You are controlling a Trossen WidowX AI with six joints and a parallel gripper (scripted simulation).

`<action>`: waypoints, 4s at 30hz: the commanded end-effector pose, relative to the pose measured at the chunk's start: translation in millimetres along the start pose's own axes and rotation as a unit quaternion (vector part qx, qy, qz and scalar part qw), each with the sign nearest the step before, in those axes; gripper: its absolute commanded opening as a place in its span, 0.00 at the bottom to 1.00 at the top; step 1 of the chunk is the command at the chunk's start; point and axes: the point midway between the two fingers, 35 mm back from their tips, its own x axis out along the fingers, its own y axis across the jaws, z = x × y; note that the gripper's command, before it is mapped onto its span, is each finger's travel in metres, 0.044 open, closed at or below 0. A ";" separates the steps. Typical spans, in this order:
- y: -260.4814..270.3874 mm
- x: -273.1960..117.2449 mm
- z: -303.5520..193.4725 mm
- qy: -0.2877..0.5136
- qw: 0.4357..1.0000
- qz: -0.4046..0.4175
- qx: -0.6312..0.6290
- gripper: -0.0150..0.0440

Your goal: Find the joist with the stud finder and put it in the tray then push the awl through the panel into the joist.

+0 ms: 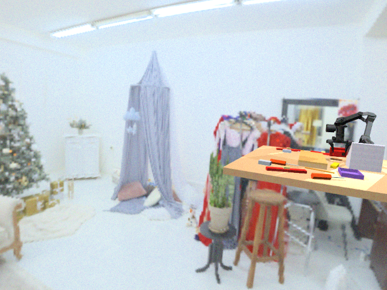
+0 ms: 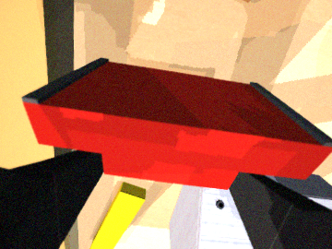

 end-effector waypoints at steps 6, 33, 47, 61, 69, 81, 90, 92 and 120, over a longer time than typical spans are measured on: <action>2.2 -2.7 2.5 0.029 1.000 0.010 0.002 0.25; 2.0 -1.9 6.4 0.100 0.995 0.008 -0.001 0.25; 2.2 -1.9 8.5 0.132 0.991 0.011 -0.002 0.25; 1.9 -0.9 10.4 0.171 0.985 0.009 -0.004 0.25; 2.0 -0.7 11.7 0.194 0.981 0.009 -0.005 0.25; 2.1 -0.3 13.4 0.221 0.975 0.011 -0.005 0.25; 1.9 0.5 14.5 0.247 0.969 0.009 -0.007 0.25; 1.9 0.7 14.8 0.253 0.967 0.009 -0.007 0.25; 1.8 2.9 18.7 0.331 0.944 0.010 -0.010 0.25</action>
